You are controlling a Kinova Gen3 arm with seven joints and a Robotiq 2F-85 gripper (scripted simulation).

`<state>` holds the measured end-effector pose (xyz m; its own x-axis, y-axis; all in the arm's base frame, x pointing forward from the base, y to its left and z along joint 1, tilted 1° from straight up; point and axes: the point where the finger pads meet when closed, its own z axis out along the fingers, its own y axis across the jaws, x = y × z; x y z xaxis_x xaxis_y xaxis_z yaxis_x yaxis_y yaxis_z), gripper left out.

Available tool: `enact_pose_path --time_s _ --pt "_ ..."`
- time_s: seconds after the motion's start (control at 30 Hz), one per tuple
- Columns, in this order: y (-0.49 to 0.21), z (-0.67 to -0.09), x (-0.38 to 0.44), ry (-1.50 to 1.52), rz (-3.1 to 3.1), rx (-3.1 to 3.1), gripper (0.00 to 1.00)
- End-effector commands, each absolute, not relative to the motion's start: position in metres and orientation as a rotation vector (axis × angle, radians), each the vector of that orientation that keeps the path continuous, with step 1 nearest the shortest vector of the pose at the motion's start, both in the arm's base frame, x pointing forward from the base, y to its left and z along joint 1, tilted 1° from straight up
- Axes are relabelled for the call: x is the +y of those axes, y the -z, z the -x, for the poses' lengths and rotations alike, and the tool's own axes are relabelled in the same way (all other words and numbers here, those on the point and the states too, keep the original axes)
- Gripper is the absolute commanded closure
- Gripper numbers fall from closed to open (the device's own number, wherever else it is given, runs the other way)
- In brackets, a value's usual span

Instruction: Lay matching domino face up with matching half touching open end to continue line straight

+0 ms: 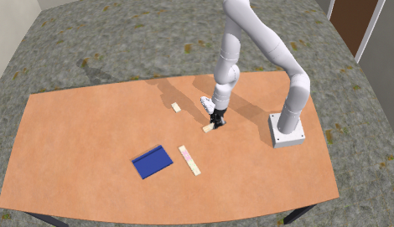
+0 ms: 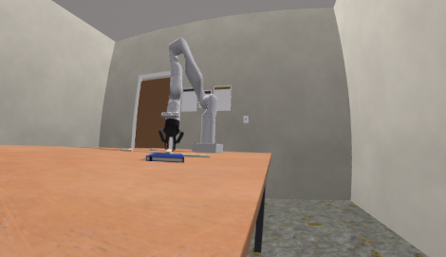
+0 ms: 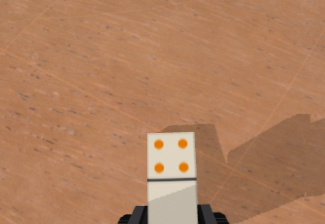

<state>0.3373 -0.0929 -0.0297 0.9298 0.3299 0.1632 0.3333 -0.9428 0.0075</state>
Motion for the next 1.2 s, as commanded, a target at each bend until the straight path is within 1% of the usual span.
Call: enact_pose_path --time_s 0.0,1.17 --pt "0.0313 -0.3369 -0.0926 0.253 3.065 -0.528 0.65" --pt "0.0374 -0.3357 -0.0931 0.253 3.065 -0.528 0.65"
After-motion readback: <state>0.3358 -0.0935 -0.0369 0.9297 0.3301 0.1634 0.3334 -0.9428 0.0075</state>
